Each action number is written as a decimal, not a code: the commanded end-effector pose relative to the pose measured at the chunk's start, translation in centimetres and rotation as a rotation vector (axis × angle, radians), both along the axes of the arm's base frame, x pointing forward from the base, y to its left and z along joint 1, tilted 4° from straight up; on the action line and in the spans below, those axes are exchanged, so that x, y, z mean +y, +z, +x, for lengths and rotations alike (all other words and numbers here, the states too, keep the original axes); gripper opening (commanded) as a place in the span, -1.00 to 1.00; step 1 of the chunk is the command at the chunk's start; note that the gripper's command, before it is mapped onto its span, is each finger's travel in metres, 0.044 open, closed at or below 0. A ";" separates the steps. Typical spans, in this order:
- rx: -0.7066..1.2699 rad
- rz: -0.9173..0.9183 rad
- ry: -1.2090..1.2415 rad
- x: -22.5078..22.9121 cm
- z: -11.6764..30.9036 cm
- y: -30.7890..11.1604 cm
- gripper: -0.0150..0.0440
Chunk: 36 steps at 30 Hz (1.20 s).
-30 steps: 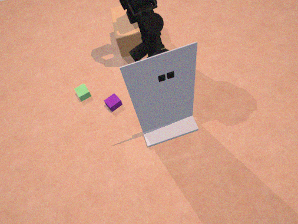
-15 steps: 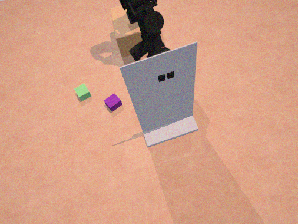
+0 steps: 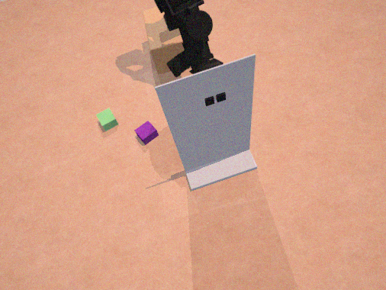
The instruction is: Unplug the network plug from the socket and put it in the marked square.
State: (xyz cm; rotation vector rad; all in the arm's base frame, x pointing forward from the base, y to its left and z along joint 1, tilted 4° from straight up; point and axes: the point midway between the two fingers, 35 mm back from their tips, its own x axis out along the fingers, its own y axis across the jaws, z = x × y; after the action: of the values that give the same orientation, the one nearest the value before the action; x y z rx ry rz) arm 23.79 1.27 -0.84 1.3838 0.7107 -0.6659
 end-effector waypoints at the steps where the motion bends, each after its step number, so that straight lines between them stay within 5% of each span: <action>1: -0.004 0.000 -0.006 0.0 0.1 0.4 0.04; 36: -0.004 0.000 -0.005 0.2 0.0 3.2 0.04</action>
State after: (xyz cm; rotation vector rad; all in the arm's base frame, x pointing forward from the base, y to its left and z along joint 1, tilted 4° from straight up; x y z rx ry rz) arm 23.74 1.47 1.97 1.3839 0.7108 -0.6650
